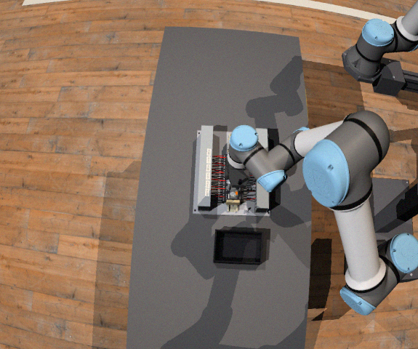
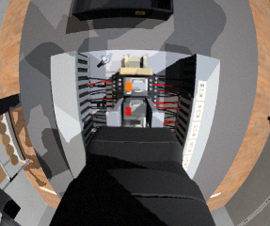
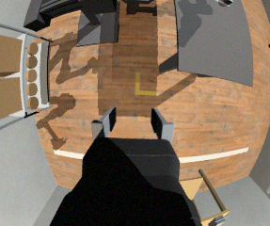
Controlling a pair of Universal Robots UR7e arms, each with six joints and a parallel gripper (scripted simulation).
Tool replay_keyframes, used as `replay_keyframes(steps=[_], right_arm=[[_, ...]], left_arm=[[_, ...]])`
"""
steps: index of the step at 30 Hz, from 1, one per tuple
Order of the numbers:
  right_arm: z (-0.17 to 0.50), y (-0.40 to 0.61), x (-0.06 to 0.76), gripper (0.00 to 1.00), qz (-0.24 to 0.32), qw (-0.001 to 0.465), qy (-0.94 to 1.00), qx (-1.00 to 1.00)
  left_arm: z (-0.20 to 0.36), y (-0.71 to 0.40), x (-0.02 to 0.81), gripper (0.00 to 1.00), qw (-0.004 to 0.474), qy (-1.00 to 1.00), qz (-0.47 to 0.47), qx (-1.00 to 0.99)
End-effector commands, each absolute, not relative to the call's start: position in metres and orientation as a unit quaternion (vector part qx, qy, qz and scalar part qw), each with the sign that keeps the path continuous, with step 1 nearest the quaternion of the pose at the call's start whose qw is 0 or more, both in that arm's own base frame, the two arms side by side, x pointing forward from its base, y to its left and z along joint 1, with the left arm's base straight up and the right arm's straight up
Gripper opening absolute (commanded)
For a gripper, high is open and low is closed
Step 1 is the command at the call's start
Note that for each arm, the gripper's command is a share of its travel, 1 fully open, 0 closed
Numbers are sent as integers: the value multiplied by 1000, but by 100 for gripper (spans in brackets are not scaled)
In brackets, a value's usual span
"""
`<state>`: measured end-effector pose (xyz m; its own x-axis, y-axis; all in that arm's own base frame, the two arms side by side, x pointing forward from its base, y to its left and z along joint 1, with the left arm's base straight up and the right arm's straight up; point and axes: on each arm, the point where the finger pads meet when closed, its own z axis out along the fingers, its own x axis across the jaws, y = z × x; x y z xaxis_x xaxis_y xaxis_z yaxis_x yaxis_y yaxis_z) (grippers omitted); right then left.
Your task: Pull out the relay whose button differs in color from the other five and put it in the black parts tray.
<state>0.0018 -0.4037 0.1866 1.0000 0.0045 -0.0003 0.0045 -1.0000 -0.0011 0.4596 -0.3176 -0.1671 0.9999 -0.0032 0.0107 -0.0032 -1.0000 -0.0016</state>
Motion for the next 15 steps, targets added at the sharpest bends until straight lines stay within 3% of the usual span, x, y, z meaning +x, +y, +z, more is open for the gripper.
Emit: replay_keyframes(steps=[1,15], right_arm=[[187,-404,2,100,0,0,-2,-1000],[187,-404,2,100,0,0,-2,-1000]], left_arm=[[-166,-318,460,0,0,2,-9,-1000],[-166,-318,459,0,0,2,-19,-1000]])
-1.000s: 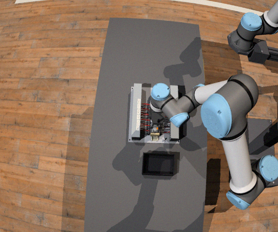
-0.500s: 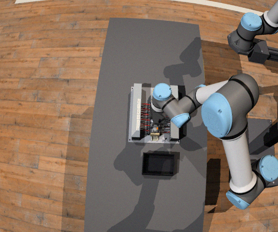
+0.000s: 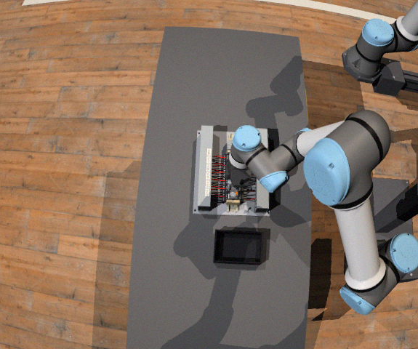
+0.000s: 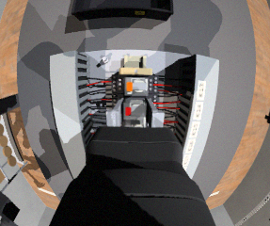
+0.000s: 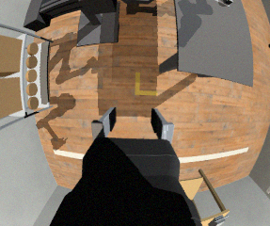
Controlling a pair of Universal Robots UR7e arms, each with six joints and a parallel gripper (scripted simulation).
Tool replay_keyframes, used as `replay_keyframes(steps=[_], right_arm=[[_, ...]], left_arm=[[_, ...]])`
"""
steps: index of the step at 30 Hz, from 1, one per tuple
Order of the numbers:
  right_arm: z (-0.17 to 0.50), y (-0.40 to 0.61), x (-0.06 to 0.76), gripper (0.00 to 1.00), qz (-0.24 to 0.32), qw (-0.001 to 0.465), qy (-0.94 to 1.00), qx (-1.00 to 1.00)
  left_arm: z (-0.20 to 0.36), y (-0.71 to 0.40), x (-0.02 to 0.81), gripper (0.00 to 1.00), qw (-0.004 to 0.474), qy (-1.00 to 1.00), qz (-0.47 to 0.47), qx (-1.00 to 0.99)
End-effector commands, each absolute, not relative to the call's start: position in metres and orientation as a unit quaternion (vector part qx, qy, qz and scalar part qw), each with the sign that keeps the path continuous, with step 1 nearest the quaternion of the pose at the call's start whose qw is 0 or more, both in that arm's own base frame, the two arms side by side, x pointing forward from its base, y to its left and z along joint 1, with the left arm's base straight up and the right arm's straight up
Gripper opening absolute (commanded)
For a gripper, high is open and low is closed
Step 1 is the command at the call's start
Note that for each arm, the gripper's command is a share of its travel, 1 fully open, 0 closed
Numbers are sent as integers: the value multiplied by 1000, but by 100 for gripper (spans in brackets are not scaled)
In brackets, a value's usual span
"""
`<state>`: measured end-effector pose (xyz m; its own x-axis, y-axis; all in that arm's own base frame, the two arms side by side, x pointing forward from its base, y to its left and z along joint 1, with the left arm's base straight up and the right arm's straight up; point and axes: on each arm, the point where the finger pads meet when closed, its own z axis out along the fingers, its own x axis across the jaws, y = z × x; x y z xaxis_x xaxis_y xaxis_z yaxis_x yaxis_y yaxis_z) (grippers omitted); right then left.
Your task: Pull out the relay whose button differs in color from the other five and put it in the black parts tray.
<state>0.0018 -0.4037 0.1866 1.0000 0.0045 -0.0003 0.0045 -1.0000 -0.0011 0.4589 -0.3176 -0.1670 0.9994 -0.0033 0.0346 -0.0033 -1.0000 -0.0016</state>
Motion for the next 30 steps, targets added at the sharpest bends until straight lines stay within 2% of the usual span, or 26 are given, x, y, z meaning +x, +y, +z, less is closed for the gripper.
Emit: replay_keyframes(steps=[1,30], right_arm=[[187,-404,2,100,0,0,-2,-1000],[187,-404,2,100,0,0,-2,-1000]], left_arm=[[-166,-318,459,0,0,2,-19,-1000],[-166,-318,458,0,0,2,-41,-999]])
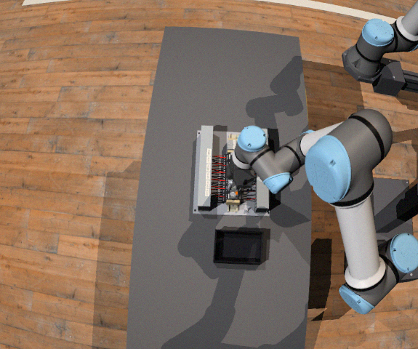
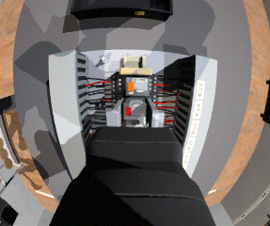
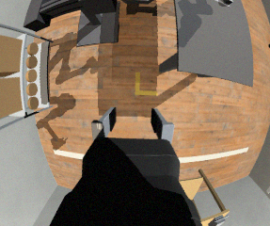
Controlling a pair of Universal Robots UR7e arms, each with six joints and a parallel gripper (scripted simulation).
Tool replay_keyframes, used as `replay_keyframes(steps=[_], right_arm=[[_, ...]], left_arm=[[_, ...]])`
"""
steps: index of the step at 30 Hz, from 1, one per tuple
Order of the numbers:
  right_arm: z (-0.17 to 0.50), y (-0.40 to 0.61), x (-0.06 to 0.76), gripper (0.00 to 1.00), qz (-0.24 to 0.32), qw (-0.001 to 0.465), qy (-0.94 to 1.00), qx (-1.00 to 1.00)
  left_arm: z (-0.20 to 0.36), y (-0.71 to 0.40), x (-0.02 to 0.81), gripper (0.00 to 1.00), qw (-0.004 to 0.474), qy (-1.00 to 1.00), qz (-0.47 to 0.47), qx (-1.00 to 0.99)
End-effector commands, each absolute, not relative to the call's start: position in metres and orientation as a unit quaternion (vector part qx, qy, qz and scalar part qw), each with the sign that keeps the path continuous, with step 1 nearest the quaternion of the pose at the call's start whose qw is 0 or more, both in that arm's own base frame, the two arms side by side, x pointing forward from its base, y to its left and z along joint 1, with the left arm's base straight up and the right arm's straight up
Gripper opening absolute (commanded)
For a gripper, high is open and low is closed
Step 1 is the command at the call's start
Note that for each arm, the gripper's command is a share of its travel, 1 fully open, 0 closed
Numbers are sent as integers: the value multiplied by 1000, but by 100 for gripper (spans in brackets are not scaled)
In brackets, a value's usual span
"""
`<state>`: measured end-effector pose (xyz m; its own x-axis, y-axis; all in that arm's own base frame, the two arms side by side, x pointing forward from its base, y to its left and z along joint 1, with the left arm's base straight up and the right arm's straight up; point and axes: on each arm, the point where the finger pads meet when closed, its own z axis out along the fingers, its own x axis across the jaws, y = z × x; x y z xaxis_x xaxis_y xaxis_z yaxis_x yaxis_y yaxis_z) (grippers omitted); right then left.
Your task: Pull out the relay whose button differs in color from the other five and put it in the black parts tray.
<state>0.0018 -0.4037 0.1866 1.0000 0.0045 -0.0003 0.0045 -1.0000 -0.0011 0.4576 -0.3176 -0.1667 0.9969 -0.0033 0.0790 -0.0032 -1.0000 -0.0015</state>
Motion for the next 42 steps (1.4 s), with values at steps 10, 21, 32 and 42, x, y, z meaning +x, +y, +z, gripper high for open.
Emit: replay_keyframes(steps=[10,21,32,42], right_arm=[[187,-404,2,100,0,0,-2,-1000],[187,-404,2,100,0,0,-2,-1000],[187,-404,2,100,0,0,-2,-1000],[187,-404,2,100,0,0,-2,-1000]], left_arm=[[-166,-318,457,0,0,2,-52,-999],[-166,-318,458,0,0,2,-47,-999],[-166,-318,458,0,0,2,-38,-999],[-166,-318,459,0,0,2,-28,-1000]])
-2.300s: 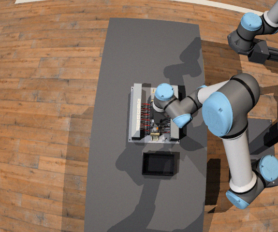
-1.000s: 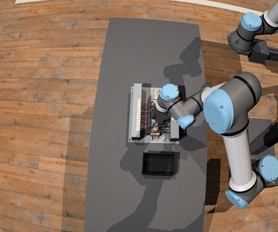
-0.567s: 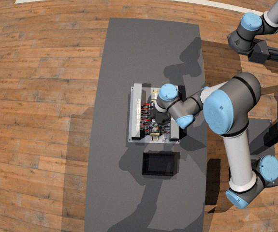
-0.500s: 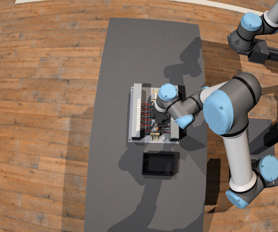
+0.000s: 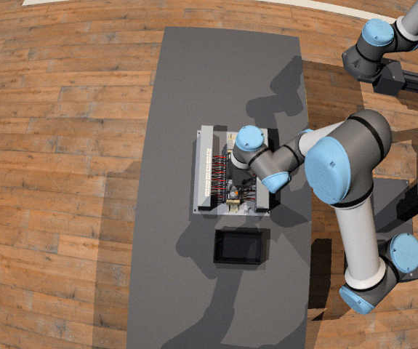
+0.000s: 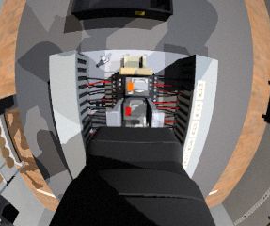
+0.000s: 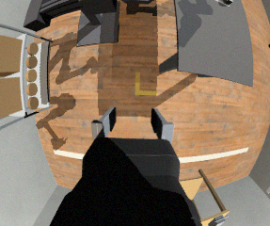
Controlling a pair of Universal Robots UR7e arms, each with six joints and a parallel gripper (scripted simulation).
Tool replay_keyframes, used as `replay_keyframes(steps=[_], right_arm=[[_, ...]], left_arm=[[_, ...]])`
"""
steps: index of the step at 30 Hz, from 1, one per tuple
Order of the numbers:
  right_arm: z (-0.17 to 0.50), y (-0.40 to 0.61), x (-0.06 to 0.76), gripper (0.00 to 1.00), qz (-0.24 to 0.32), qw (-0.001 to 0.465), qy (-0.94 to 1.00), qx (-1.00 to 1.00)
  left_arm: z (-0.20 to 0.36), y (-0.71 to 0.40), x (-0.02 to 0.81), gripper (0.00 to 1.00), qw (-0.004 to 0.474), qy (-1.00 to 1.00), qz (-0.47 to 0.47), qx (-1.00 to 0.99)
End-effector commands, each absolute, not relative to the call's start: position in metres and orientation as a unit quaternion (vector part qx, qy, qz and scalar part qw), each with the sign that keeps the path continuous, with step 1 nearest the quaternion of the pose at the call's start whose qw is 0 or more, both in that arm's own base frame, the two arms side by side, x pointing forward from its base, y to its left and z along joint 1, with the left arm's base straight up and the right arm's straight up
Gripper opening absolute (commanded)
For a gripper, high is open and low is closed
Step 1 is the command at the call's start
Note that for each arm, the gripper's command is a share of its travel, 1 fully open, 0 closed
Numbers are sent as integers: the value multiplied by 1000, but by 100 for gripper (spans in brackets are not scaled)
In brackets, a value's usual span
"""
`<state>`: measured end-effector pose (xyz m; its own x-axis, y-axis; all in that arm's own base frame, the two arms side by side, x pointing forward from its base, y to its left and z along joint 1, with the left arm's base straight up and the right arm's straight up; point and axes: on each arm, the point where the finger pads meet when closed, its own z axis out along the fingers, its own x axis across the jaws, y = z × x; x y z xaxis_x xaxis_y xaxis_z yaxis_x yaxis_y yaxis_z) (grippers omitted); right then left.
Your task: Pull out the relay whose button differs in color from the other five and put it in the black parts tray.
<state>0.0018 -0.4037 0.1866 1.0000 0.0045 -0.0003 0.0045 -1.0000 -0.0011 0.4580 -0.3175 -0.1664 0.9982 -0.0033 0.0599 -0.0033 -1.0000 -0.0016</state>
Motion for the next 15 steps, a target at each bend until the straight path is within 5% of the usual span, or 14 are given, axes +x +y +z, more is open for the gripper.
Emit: replay_keyframes(steps=[1,15], right_arm=[[187,-404,2,100,0,0,-2,-1000],[187,-404,2,100,0,0,-2,-1000]], left_arm=[[-166,-318,459,0,0,2,-27,-1000],[-165,-318,459,0,0,2,-18,-1000]])
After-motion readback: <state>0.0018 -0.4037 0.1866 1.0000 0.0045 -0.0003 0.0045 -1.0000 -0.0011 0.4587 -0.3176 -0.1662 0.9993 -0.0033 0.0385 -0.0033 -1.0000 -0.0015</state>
